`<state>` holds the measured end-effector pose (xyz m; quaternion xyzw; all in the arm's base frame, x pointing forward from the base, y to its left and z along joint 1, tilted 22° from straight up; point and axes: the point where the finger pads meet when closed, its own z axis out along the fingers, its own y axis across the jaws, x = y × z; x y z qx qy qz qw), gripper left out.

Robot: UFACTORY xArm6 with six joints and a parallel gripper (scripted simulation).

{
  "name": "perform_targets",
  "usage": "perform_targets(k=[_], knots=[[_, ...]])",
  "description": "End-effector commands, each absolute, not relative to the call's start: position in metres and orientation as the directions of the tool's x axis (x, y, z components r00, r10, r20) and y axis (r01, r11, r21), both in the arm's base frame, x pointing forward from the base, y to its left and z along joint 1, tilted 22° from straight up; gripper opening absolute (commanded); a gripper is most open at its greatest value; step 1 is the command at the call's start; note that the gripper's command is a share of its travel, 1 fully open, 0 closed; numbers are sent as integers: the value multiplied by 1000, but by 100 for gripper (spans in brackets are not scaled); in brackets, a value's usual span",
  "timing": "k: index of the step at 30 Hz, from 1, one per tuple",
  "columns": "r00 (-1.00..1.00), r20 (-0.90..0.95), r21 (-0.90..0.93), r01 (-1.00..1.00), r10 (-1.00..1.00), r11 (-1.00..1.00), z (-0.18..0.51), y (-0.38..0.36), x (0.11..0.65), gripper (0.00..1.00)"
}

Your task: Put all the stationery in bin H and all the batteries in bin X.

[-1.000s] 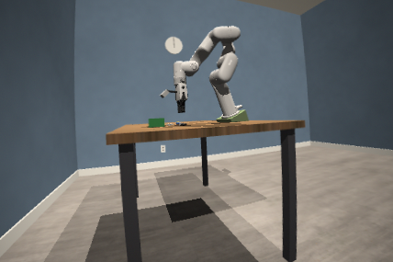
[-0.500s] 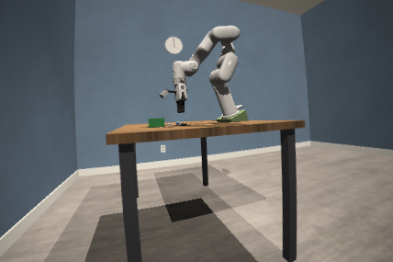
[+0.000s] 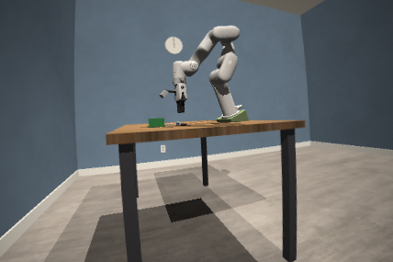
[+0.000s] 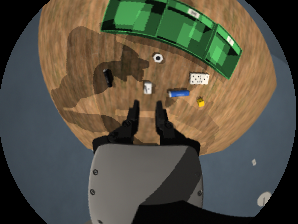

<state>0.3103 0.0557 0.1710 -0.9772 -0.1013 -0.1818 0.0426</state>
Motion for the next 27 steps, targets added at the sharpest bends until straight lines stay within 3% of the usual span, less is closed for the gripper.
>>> perform_targets(k=[1,27], knots=[[912,367,-46,214,182,-976,172,56,311,29],[912,367,-46,214,182,-976,118,63,334,29]])
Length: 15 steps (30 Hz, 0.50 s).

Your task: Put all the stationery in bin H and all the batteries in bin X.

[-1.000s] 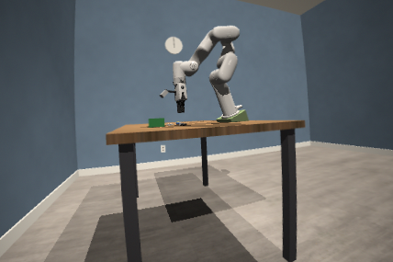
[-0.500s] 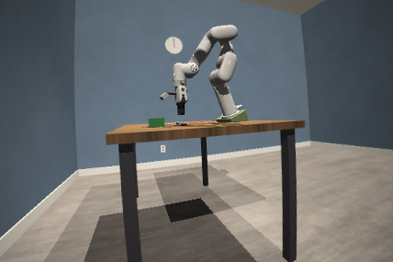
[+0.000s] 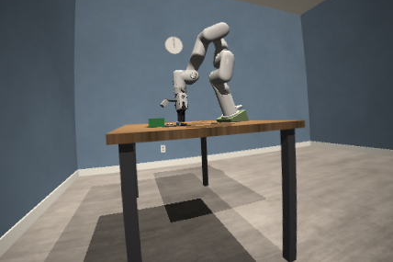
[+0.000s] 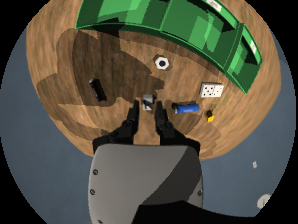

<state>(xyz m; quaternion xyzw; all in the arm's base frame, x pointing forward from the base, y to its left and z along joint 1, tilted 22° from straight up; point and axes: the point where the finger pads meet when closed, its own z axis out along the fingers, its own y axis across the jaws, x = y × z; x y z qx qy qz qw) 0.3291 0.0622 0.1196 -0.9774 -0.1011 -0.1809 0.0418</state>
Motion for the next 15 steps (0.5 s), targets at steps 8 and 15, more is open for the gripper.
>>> perform_targets(k=[8,15], knots=[[912,367,-46,214,182,-976,118,63,333,29],[912,367,-46,214,182,-976,114,64,333,29]])
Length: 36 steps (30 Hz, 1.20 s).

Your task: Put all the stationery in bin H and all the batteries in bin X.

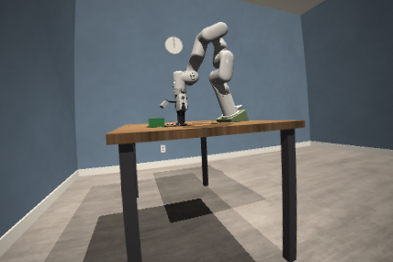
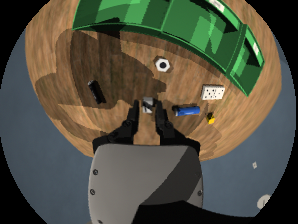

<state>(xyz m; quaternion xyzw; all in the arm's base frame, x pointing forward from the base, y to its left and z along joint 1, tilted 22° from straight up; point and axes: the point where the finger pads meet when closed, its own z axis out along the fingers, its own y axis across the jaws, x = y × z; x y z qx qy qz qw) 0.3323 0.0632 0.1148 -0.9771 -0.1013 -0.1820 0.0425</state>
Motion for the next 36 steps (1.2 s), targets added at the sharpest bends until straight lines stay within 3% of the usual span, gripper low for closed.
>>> perform_targets(k=[1,21,22,36], knots=[[912,367,-46,214,182,-976,112,64,334,29],[912,366,-46,214,182,-976,106,64,336,29],[912,366,-46,214,182,-976,106,64,336,0],[912,367,-46,214,182,-976,106,64,336,0]])
